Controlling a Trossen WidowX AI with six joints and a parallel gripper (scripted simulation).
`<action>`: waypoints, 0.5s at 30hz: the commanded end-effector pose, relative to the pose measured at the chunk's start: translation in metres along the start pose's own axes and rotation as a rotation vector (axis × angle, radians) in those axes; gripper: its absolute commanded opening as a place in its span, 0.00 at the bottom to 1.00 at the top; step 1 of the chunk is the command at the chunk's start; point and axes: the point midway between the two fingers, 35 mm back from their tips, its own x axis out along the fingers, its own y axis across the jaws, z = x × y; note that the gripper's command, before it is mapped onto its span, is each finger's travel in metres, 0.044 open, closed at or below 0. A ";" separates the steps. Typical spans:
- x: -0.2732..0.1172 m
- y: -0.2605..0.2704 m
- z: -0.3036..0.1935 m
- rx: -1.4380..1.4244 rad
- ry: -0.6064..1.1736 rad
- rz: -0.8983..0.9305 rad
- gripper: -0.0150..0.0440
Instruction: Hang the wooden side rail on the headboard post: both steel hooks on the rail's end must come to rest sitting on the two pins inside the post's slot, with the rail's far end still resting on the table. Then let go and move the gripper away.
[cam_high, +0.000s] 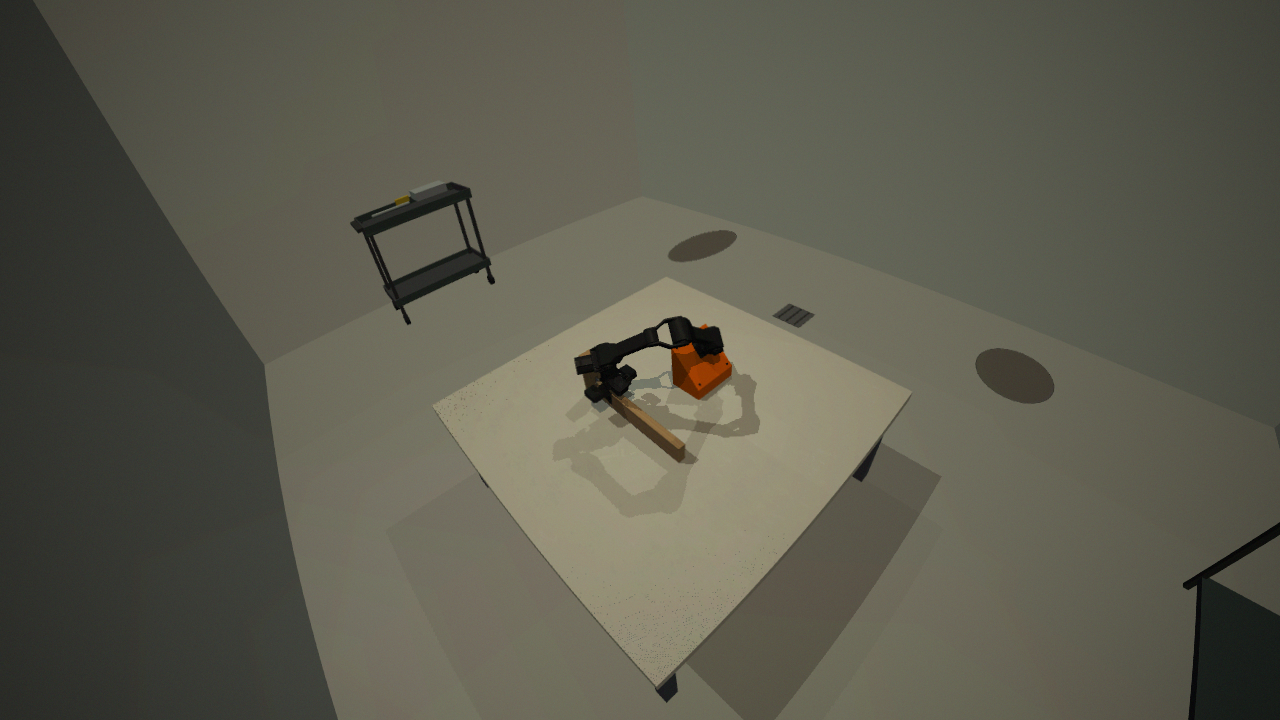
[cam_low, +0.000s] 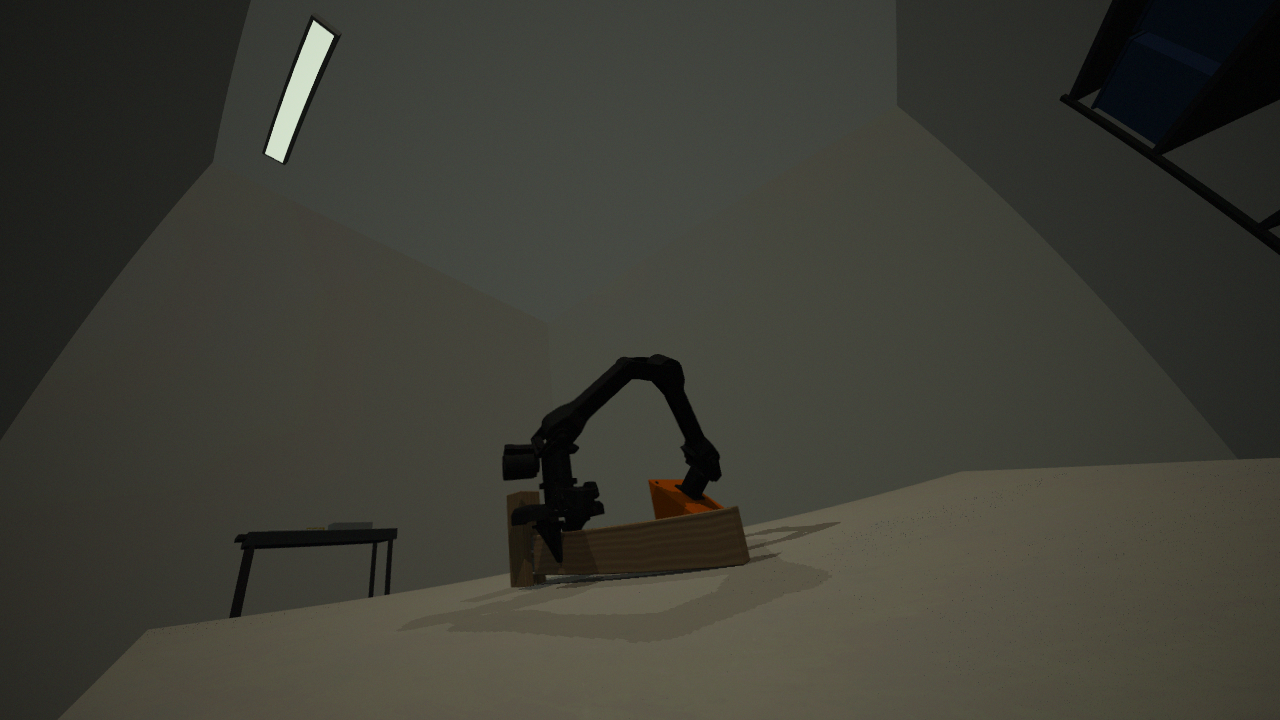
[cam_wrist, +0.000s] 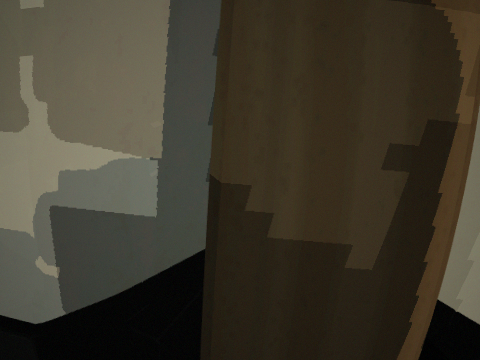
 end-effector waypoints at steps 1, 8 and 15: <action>-0.003 0.000 -0.004 0.000 0.007 -0.006 0.25; -0.004 -0.001 -0.004 0.000 0.007 -0.006 0.25; -0.004 -0.001 -0.005 0.000 0.007 -0.006 0.25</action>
